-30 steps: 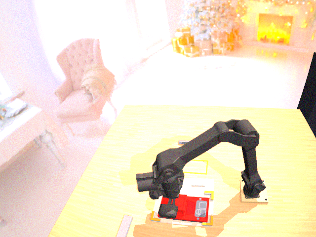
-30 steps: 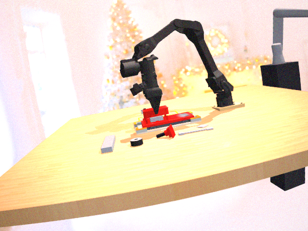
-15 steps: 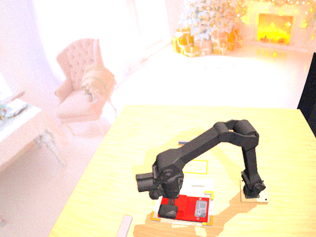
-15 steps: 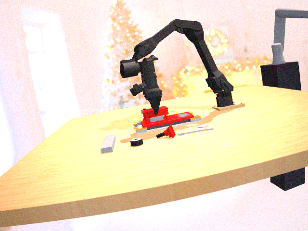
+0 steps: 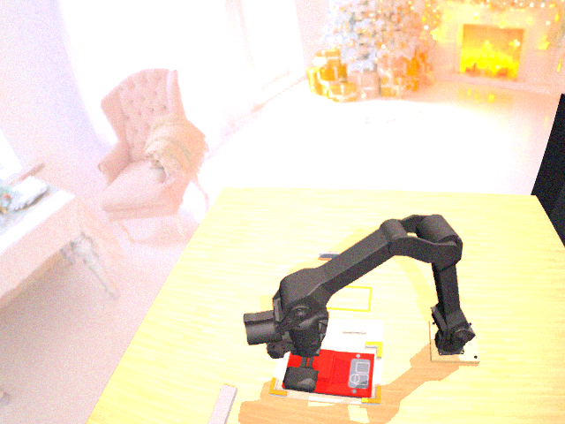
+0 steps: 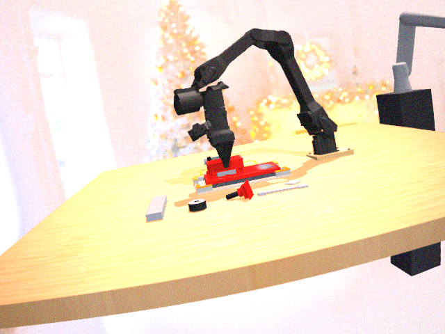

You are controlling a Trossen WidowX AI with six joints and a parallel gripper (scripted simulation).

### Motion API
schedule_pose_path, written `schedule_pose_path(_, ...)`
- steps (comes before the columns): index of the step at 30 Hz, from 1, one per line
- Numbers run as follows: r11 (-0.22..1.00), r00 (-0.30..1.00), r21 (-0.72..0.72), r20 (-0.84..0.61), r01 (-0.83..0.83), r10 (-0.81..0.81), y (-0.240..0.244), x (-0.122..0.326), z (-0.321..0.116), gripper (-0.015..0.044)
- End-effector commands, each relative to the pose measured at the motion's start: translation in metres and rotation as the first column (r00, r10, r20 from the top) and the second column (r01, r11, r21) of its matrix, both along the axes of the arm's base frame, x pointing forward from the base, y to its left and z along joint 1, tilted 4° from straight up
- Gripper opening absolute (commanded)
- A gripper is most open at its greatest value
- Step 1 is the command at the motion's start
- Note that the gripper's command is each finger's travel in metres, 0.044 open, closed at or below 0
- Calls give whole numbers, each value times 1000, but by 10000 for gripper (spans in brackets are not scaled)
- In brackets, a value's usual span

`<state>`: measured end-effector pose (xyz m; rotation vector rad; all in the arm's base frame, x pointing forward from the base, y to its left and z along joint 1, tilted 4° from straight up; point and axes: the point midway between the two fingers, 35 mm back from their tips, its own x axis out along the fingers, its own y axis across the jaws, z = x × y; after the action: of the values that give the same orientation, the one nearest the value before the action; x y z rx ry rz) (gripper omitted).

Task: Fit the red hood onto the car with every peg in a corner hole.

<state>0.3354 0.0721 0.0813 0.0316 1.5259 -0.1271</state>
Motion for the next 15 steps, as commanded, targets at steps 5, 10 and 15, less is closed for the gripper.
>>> schedule_pose_path(5, 1000, 1000, -5, 3, -5, 5, -1, 1, -3, 0)
schedule_pose_path(10, 1000, 1000, -5, 3, -5, 5, -1, 1, -5, 0)
schedule_pose_path(15, 1000, 1000, -5, 3, -5, 5, -1, 1, -6, 0)
